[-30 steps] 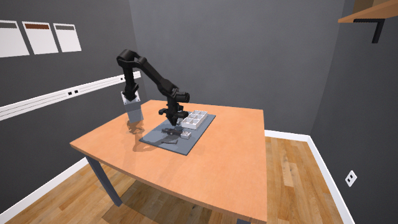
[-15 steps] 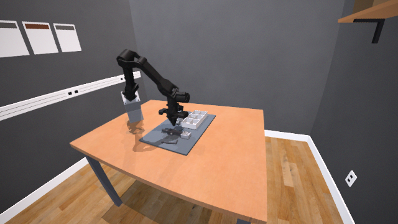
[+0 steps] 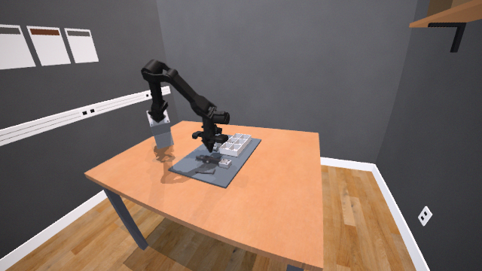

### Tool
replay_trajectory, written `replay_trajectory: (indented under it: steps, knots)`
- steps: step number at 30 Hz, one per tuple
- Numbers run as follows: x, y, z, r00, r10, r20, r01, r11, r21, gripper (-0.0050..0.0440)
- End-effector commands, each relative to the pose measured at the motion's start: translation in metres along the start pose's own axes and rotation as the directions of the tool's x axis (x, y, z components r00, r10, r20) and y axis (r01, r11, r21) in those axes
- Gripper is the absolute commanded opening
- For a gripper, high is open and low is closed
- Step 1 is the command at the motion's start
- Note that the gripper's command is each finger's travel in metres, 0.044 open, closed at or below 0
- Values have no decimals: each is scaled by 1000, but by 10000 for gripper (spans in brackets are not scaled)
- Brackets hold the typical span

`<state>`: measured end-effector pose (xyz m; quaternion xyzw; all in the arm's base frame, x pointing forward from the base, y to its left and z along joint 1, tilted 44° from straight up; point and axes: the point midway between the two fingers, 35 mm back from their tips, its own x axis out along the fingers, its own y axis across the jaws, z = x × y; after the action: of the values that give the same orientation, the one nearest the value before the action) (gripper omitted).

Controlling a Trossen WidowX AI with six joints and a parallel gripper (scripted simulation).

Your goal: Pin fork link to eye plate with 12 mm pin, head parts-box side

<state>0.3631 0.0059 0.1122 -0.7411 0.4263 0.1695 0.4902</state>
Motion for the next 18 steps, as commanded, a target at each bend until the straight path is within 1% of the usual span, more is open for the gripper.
replay_trajectory:
  steps: [1, 18]
  knots:
    - [-6, -8, -3, 1000, -24, 2, 24, 1000, 19, -50]
    - [-6, -6, -3, 999, -21, 27, 21, 1000, 13, -50]
